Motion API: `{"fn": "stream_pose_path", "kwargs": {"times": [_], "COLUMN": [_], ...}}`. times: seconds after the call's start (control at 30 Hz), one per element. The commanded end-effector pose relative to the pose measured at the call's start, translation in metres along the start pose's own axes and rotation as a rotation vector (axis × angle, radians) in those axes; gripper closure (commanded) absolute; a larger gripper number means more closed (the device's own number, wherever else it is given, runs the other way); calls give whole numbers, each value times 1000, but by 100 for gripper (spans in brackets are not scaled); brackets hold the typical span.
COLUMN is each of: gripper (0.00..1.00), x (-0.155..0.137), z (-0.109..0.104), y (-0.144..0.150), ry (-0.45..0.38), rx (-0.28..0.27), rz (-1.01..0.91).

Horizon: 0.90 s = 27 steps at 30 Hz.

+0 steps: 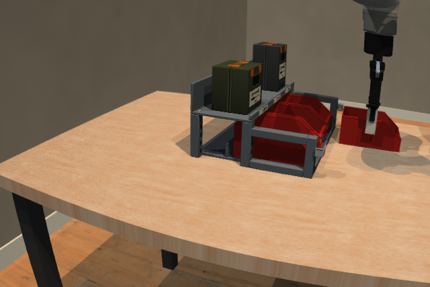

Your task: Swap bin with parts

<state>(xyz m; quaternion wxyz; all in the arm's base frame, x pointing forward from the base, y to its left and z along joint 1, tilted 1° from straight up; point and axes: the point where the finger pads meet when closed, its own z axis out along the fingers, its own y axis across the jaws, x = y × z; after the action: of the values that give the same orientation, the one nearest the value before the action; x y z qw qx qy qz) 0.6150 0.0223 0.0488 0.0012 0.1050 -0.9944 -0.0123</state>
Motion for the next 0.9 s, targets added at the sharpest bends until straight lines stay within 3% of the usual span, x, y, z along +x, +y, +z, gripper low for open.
{"fn": "stream_pose_path", "kwargs": {"times": [0.0,0.3,0.33,0.87], "gripper": [76,76,90,90], "x": [0,0,0,0], "z": [0,0,0,0], "y": [0,0,0,0], "ry": [0,0,0,0], "rx": [0,0,0,0], "rz": [0,0,0,0]}}
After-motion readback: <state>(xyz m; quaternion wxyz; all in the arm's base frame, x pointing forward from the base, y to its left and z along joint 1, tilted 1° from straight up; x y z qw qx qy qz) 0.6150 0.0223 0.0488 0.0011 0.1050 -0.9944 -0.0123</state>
